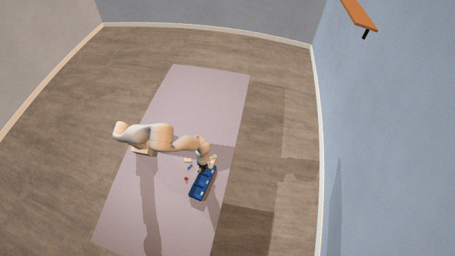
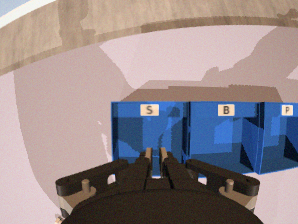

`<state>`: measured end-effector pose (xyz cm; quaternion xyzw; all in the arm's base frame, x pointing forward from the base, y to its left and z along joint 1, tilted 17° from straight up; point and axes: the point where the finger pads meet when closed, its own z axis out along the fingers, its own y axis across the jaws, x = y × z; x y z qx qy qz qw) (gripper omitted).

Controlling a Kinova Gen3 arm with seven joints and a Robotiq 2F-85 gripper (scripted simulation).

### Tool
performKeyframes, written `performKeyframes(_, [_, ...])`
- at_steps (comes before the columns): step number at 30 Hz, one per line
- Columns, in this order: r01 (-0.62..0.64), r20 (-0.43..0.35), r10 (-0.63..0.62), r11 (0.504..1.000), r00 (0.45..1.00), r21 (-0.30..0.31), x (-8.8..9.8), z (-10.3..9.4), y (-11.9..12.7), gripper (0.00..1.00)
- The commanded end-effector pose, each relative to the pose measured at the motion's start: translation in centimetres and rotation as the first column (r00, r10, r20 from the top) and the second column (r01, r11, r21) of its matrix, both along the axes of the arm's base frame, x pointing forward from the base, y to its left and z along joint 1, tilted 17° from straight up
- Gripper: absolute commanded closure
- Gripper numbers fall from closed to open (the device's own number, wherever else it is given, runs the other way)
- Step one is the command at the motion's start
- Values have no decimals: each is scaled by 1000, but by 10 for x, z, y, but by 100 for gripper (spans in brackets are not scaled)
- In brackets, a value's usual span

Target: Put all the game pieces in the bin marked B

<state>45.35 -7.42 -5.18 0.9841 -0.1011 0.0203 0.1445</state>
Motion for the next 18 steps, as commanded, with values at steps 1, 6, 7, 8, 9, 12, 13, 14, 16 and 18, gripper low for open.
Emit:
performKeyframes(1, [-1,3,1,1000,1000,0,1,4,1,91])
performKeyframes(6, [-1,3,1,1000,1000,0,1,10,3,91])
performKeyframes(7, [-1,3,1,1000,1000,0,1,12,4,91])
performKeyframes(8, [-1,3,1,1000,1000,0,1,13,4,91])
performKeyframes(9, [-1,3,1,1000,1000,0,1,14,4,91])
performKeyframes(12, [-1,3,1,1000,1000,0,1,15,5,91])
performKeyframes(13, [-1,3,1,1000,1000,0,1,17,5,91])
performKeyframes(14, [-1,3,1,1000,1000,0,1,18,6,91])
performKeyframes(16, [-1,3,1,1000,1000,0,1,21,6,91])
performKeyframes(18, [-1,3,1,1000,1000,0,1,23,7,91])
